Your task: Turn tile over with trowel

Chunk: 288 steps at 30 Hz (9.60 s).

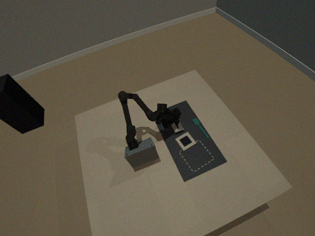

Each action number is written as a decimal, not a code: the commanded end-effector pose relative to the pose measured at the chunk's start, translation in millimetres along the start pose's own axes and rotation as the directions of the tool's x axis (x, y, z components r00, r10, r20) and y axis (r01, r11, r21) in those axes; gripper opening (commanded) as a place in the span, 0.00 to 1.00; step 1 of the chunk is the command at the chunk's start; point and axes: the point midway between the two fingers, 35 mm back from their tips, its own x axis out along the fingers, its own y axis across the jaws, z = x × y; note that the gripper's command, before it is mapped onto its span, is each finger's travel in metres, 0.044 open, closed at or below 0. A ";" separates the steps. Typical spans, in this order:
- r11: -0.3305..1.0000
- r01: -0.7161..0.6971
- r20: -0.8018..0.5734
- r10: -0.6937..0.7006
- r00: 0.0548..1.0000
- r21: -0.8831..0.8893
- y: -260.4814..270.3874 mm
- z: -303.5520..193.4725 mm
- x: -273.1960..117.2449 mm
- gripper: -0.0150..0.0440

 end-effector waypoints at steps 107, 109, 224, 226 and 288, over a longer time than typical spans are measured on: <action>0.986 0.027 0.004 -0.027 1.000 -0.162 -32.5 -110.7 -31.3 0.25; 0.986 0.027 0.004 -0.027 1.000 -0.163 -35.0 -116.6 -32.7 0.25; 0.962 -0.111 -0.199 0.163 0.966 0.251 -38.2 -61.3 10.7 0.25; 0.950 -0.111 -0.223 0.180 0.958 0.291 -36.0 -55.8 14.8 0.25; 0.751 0.403 -0.791 0.249 0.559 0.522 44.7 97.8 -21.4 0.25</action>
